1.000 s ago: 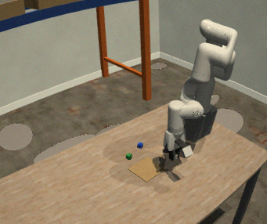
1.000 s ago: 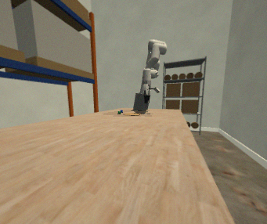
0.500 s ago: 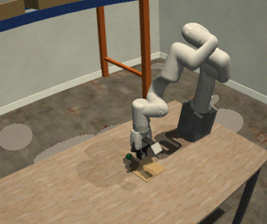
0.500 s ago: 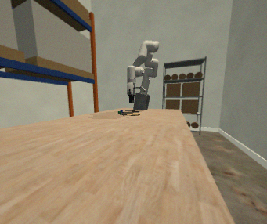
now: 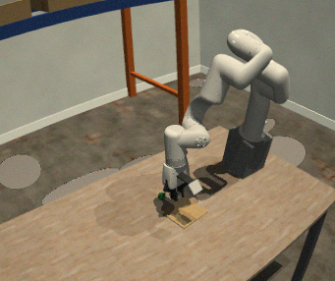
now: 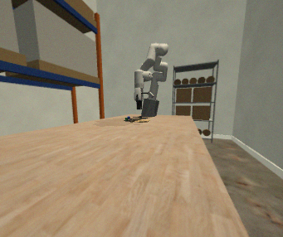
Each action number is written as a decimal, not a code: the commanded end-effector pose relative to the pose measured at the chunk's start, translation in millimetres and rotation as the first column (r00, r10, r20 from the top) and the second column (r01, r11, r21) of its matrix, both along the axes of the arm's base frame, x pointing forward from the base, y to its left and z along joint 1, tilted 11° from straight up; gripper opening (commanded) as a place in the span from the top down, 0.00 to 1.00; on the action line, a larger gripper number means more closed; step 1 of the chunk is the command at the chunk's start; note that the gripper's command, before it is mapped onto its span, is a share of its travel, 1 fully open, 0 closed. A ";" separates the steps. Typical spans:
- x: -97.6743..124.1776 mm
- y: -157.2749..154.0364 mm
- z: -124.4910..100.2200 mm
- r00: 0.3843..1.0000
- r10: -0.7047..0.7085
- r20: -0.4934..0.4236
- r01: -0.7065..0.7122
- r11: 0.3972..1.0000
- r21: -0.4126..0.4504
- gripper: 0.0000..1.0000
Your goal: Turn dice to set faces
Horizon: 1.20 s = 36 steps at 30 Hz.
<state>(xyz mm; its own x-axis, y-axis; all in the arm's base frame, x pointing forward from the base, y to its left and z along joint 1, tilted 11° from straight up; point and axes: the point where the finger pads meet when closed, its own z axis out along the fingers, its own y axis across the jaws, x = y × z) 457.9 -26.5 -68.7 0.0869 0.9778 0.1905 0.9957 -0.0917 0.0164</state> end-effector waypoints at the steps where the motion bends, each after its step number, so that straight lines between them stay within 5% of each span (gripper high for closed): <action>1: 1.5 0.6 -4.2 1.000 -0.001 0.003 0.001 1.000 0.000 0.79; 23: 4.6 15.8 -84.0 1.000 -0.001 0.003 0.001 1.000 0.000 0.79; 36: 4.8 17.1 -91.0 1.000 -0.001 0.003 0.001 1.000 0.000 0.79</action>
<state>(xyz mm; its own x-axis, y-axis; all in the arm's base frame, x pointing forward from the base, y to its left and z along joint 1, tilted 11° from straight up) 461.4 -9.1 -160.6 0.0871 0.9778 0.1904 0.9956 -0.0919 0.0164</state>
